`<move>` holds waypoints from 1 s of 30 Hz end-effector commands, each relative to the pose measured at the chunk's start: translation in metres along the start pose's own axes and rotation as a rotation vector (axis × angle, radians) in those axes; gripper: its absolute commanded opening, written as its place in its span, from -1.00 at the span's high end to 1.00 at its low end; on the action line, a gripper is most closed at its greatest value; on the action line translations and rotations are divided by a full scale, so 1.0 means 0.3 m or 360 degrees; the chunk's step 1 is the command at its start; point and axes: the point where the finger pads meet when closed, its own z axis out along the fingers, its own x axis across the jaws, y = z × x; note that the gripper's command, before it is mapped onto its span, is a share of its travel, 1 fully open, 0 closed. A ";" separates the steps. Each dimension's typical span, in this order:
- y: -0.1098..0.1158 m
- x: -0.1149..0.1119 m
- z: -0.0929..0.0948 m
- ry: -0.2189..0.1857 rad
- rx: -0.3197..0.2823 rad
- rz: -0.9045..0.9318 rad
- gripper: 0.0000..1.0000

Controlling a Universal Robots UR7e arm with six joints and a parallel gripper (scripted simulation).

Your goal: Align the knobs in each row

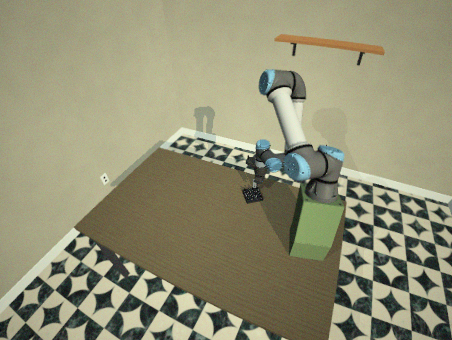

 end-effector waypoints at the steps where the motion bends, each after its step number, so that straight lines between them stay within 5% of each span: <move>1: 0.006 -0.021 -0.010 -0.0004 0.0011 -0.0249 0.07; 30: 0.048 -0.082 -0.030 -0.0001 0.0011 -0.1079 0.07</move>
